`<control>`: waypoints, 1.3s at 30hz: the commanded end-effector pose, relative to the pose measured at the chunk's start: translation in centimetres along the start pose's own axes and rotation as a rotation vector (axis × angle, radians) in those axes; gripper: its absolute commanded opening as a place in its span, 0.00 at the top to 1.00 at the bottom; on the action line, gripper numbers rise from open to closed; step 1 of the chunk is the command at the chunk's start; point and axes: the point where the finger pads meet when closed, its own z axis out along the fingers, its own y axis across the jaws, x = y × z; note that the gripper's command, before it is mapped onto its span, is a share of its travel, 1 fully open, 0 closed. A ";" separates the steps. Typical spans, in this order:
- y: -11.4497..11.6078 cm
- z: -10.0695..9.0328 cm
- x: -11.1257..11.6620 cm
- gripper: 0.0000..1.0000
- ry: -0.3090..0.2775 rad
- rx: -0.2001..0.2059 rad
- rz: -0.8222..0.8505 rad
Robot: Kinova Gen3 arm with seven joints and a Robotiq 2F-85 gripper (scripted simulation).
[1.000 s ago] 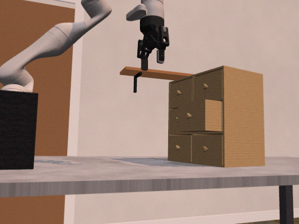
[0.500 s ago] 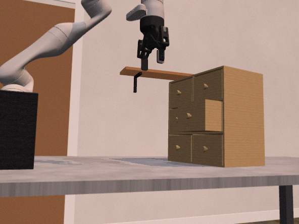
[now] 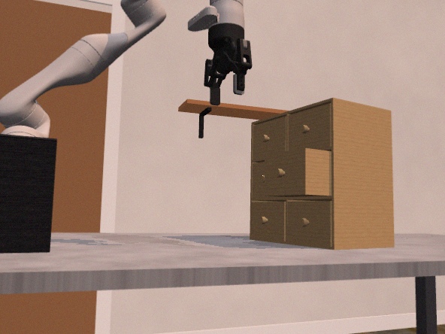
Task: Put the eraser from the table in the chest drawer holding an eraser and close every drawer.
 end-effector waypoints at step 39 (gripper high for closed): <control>-2.7 2.0 9.1 0.00 0.004 -0.003 0.009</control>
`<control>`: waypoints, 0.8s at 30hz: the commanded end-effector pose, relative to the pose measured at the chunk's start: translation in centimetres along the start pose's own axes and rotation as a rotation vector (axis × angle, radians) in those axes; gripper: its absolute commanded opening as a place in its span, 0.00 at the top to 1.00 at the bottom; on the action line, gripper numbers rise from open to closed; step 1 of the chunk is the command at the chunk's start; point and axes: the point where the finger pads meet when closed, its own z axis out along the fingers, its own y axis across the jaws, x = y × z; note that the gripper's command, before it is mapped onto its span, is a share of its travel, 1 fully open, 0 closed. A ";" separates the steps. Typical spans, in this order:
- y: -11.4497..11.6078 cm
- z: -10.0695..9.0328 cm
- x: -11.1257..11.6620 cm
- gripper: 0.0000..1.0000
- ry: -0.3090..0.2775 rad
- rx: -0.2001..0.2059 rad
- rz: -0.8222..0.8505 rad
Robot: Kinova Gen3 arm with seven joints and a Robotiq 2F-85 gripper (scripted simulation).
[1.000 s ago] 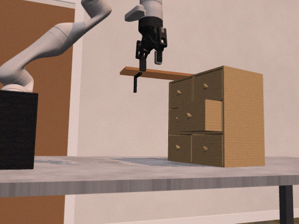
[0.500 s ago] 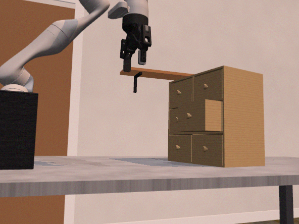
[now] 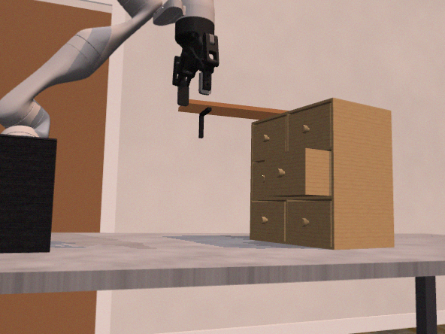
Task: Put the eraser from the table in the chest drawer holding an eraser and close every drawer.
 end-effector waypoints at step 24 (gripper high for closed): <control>-0.1 3.6 -2.0 0.00 -0.401 -0.002 0.000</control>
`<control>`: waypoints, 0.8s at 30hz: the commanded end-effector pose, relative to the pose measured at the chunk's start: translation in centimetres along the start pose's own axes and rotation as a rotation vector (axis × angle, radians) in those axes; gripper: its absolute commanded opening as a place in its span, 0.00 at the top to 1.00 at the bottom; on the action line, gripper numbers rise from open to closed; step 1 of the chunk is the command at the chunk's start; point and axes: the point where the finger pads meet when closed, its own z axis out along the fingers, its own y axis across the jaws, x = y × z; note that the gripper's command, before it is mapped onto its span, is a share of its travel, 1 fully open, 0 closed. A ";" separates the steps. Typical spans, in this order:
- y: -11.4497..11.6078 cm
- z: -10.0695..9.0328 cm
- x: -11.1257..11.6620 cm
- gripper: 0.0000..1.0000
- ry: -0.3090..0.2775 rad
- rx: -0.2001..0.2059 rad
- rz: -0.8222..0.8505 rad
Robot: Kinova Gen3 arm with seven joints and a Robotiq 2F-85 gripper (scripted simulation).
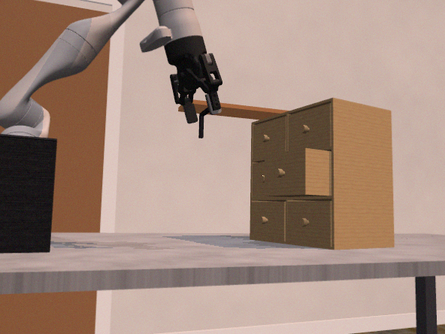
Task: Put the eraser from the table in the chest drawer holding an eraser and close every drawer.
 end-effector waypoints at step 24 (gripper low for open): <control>-0.1 6.3 -1.8 0.00 -0.666 -0.002 0.005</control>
